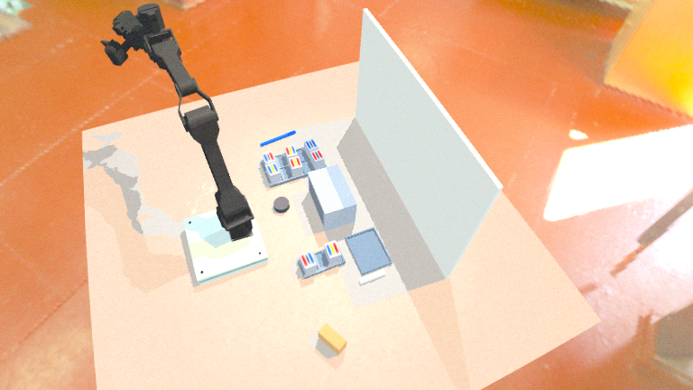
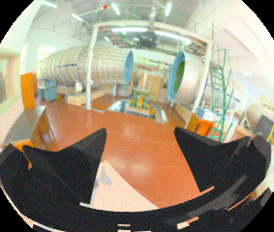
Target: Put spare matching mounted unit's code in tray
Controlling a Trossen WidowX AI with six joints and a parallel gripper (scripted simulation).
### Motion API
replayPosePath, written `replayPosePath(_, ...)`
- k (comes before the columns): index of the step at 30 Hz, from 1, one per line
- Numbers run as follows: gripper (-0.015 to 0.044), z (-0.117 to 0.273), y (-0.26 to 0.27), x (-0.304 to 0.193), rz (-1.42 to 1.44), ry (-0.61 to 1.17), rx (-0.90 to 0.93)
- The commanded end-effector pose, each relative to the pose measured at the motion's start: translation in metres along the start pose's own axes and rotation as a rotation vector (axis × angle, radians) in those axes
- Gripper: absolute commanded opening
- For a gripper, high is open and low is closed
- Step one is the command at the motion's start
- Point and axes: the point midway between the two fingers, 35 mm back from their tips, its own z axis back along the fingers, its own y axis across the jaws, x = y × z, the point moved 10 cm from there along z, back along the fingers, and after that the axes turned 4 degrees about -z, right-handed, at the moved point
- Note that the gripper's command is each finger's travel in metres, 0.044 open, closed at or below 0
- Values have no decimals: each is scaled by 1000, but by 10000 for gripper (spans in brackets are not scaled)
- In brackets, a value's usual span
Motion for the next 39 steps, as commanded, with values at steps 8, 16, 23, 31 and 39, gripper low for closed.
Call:
replayPosePath(8,440,6,-8,-2,-12,14,-26)
replayPosePath(16,440,83,-86,-26,-166,171,-328)
replayPosePath(23,440,168,-131,-56,-340,320,-553)
replayPosePath(31,440,255,-157,-76,-530,425,-790)
replayPosePath(39,440,370,-162,-95,-798,523,-1096)
